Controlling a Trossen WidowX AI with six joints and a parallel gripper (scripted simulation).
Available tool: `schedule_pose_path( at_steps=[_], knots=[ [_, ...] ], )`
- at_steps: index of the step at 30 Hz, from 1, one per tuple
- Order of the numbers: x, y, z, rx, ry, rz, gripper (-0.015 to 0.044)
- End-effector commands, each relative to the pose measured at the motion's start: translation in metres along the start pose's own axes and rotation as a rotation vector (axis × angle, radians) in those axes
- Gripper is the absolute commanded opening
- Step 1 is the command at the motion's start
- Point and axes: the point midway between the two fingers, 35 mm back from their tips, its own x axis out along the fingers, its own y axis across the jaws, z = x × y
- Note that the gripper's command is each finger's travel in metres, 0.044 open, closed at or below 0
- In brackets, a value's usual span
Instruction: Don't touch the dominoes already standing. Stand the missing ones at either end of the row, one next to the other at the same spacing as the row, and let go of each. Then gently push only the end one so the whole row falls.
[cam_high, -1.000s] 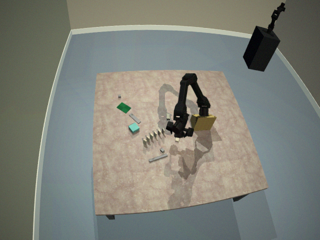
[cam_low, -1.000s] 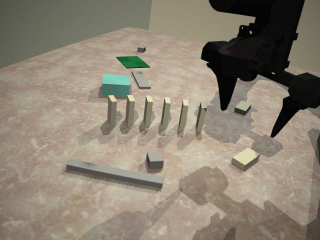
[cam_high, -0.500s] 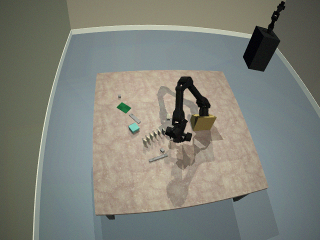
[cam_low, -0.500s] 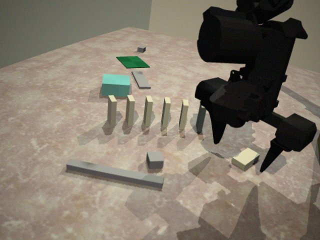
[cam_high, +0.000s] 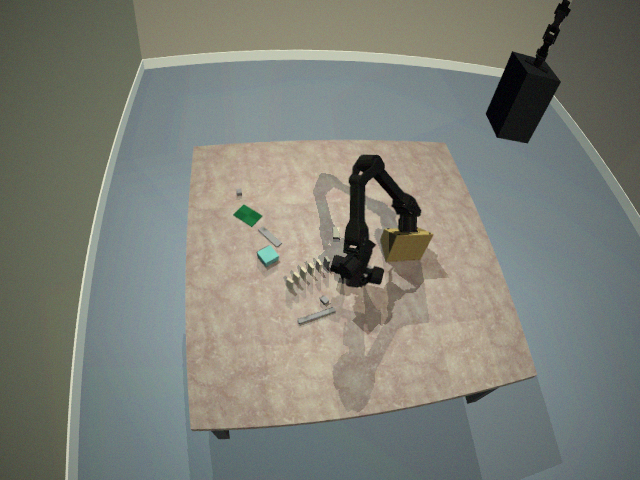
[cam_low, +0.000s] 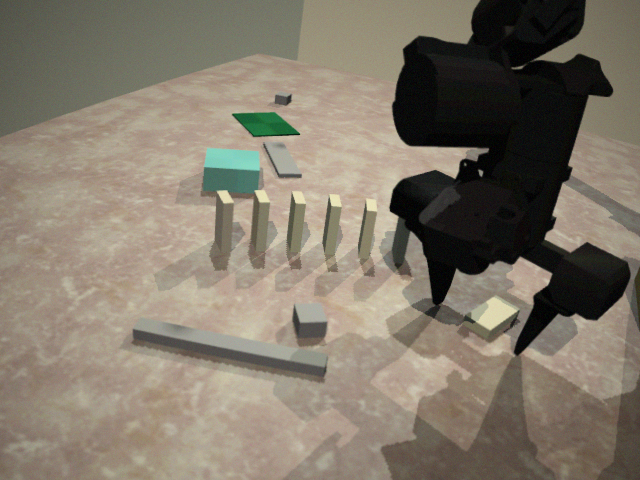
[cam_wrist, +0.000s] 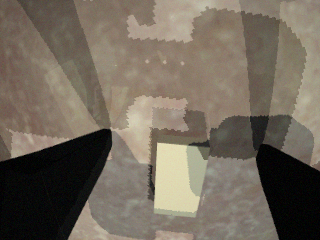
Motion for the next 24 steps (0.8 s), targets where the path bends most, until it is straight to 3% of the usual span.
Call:
schedule_pose_path(
  at_steps=[1, 9, 19, 24],
  knots=[
    [0.002, 0.002, -0.002, -0.008, 0.008, 0.000, 0.0309],
    [0.002, 0.002, -0.002, -0.008, 0.008, 0.000, 0.0107],
    [0.000, 0.002, -0.002, -0.008, 0.008, 0.000, 0.0107],
    [-0.051, 0.004, 0.000, -0.009, 0.005, 0.001, 0.0107]
  ],
)
